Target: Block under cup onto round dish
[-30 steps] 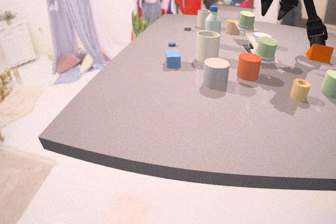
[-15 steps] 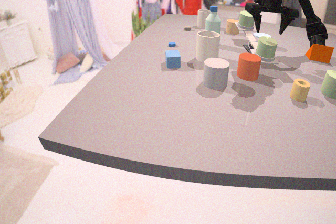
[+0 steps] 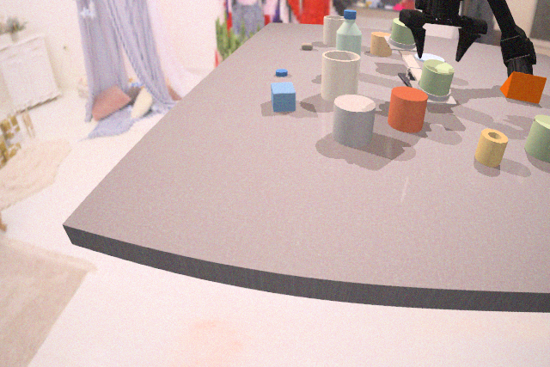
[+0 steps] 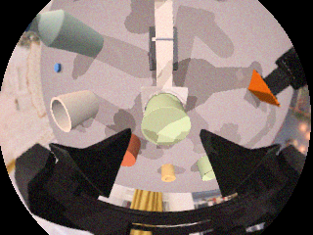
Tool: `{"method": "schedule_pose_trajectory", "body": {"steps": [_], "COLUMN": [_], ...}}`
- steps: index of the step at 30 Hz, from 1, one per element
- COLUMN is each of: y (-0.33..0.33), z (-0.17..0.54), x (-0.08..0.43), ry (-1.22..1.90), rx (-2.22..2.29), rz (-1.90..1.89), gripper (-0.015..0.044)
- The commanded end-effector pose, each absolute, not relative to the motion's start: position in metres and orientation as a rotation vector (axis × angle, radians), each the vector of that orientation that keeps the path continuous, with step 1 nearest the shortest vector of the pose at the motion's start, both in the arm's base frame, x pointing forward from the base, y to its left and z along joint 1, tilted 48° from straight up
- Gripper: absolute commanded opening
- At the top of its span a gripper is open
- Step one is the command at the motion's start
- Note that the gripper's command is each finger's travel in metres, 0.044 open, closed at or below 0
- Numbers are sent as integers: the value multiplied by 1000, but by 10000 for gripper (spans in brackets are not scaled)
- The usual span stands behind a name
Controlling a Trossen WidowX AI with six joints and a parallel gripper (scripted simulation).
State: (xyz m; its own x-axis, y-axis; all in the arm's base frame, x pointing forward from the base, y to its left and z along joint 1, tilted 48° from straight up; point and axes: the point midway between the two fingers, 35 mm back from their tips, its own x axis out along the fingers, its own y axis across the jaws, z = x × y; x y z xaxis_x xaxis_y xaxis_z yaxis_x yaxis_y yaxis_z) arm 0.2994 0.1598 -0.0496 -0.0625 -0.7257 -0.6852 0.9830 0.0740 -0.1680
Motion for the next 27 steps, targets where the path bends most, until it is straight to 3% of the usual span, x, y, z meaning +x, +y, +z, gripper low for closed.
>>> {"method": "schedule_pose_trajectory", "body": {"steps": [1,27], "y": [156,125], "z": [-53,-82], "x": [299,297], "ry": [740,738], "rx": [437,436], "rz": [-1472,-1472], "gripper": [440,440]}}
